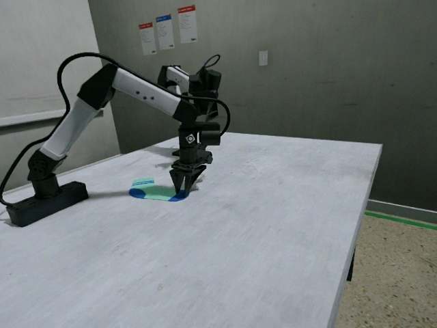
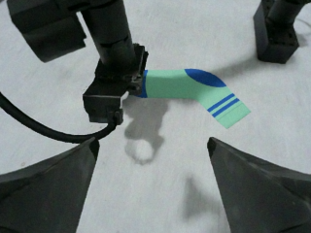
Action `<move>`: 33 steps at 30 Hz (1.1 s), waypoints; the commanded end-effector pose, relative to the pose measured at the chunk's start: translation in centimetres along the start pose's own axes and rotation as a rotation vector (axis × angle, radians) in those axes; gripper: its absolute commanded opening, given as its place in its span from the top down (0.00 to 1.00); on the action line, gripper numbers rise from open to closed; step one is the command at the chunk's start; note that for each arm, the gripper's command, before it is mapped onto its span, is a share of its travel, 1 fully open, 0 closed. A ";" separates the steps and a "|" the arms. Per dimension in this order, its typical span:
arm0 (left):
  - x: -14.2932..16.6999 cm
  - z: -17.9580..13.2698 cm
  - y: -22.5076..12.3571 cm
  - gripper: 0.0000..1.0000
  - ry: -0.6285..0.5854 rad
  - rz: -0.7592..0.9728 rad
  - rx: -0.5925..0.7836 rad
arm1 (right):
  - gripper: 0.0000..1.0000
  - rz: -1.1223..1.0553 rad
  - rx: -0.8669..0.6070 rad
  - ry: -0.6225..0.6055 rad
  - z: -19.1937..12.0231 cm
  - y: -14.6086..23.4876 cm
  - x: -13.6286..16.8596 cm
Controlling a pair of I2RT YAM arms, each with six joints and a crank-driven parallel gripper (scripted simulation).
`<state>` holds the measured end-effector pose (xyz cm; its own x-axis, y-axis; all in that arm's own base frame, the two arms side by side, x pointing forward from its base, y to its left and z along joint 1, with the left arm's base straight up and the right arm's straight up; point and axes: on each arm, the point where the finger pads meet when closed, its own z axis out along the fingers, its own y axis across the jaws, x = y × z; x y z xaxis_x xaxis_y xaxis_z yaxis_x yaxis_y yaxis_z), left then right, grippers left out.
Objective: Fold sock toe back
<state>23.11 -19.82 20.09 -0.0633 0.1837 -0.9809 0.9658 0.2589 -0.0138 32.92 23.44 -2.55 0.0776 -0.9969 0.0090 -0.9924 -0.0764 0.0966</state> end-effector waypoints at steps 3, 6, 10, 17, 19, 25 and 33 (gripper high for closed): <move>-1.6 -0.2 -0.1 0.00 -0.023 0.049 0.007 | 0.66 -0.005 0.007 -0.020 -0.1 -1.5 -0.6; -1.6 -0.2 -0.1 0.00 -0.023 0.049 0.007 | 0.66 0.002 -0.016 -0.002 1.1 -1.1 -0.1; -1.6 -0.2 -0.1 0.00 -0.023 0.049 0.007 | 0.66 0.006 -0.008 -0.006 1.9 -1.3 -0.3; -1.6 -0.2 -0.1 0.00 -0.023 0.049 0.007 | 0.66 0.002 -0.014 -0.004 2.7 -1.1 -0.3; -1.6 -0.2 -0.1 0.00 -0.023 0.049 0.007 | 0.66 0.001 -0.014 -0.004 2.5 -1.3 -0.2; -1.6 -0.2 -0.1 0.00 -0.023 0.049 0.007 | 0.75 0.001 -0.020 0.000 2.5 -1.3 -0.1; -1.6 -0.2 -0.1 0.00 -0.023 0.049 0.007 | 0.91 0.001 -0.004 -0.005 1.6 -1.2 0.0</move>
<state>23.11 -19.82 20.09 -0.0633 0.1837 -0.9810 0.9658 0.2589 -0.0138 33.43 23.70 -3.18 0.0764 -0.9971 0.0066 -0.9908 -0.0752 0.1122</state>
